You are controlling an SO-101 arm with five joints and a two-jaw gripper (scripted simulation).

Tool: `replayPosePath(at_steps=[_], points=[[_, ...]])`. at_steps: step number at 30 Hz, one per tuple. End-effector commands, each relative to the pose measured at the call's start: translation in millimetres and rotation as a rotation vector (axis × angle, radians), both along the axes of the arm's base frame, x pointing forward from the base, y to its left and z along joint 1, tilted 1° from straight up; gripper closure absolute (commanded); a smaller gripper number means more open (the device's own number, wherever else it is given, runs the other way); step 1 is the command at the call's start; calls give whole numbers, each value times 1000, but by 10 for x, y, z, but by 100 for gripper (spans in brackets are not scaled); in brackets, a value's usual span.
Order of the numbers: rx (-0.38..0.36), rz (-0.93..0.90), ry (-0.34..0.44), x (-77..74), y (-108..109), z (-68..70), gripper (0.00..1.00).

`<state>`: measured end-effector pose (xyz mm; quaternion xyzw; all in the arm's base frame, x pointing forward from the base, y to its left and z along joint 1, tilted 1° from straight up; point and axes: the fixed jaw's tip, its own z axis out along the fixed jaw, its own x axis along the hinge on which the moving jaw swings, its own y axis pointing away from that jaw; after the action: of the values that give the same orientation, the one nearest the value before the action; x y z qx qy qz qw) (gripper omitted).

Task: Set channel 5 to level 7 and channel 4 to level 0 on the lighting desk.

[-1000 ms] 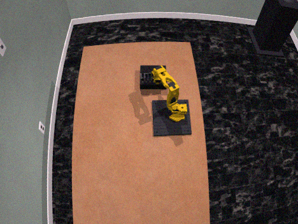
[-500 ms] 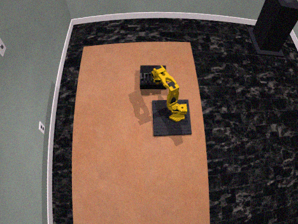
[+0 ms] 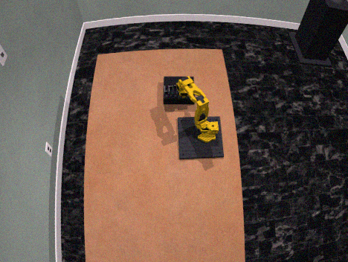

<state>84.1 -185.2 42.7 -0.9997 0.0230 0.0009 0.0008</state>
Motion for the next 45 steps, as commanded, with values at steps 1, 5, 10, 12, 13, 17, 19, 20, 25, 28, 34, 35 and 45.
replayPosePath(at_steps=[1, 5, 10, 12, 13, 17, 19, 20, 25, 28, 34, 35, 45], points=[[14, 3, 5, -13, -2, -10, 100], [14, 3, 5, -20, -15, -3, 100], [14, 3, 5, -27, -27, 5, 100], [14, 3, 5, -27, -28, 5, 100], [14, 3, 5, -27, -28, 5, 100], [14, 3, 5, -28, -29, 5, 100], [14, 3, 5, -30, -34, 6, 100], [14, 3, 5, -31, -37, 6, 100], [14, 3, 5, -38, -54, 9, 100], [14, 3, 5, -39, -57, 10, 100], [14, 3, 5, -39, -59, 10, 100], [14, 3, 5, -40, -61, 10, 100], [14, 3, 5, -42, -87, 9, 100]])
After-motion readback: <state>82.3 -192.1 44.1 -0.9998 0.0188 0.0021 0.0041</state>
